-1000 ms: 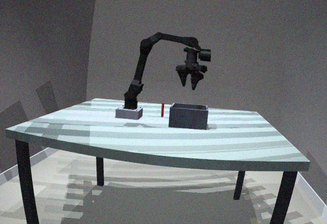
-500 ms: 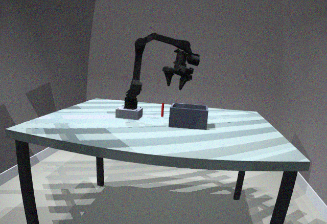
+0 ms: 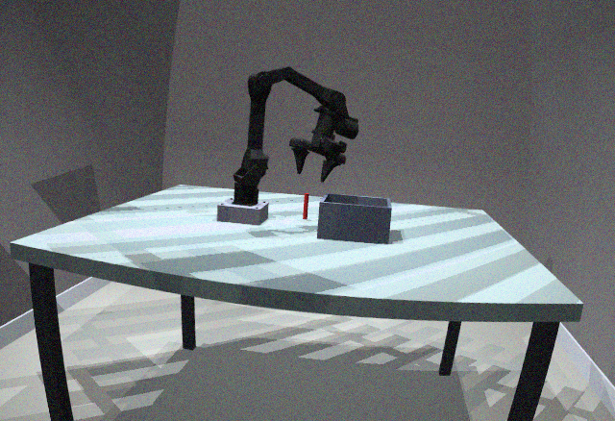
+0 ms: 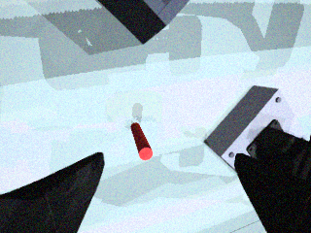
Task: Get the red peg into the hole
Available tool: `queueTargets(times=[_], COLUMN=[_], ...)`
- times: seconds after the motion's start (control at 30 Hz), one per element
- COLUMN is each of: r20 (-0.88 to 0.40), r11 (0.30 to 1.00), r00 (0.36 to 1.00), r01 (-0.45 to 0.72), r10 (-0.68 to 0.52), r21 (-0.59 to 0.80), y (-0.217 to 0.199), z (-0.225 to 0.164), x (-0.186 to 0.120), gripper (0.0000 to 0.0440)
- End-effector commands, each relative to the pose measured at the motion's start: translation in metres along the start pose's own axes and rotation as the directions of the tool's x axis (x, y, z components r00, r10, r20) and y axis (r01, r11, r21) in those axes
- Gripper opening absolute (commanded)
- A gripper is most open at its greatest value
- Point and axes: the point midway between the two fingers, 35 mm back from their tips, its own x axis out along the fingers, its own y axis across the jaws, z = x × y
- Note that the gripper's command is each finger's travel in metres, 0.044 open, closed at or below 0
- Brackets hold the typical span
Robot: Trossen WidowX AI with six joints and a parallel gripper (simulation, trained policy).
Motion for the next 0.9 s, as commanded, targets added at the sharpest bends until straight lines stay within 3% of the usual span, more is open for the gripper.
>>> queueTargets(times=[0.0, 0.63, 0.7, 0.87], r20=[0.002, 0.066, 0.063, 0.046], r11=[1.000, 0.996, 0.996, 0.997], r00=[1.000, 0.994, 0.994, 0.996], r01=[-0.004, -0.088, -0.086, -0.069], r10=[0.004, 0.090, 0.088, 0.071], r21=[0.007, -0.028, -0.034, -0.038], y=[0.004, 0.033, 0.033, 0.032], z=[-0.008, -0.018, -0.019, -0.021], x=[0.012, 0.091, 0.097, 0.111], gripper=[0.0440, 0.0432, 0.0401, 0.0271])
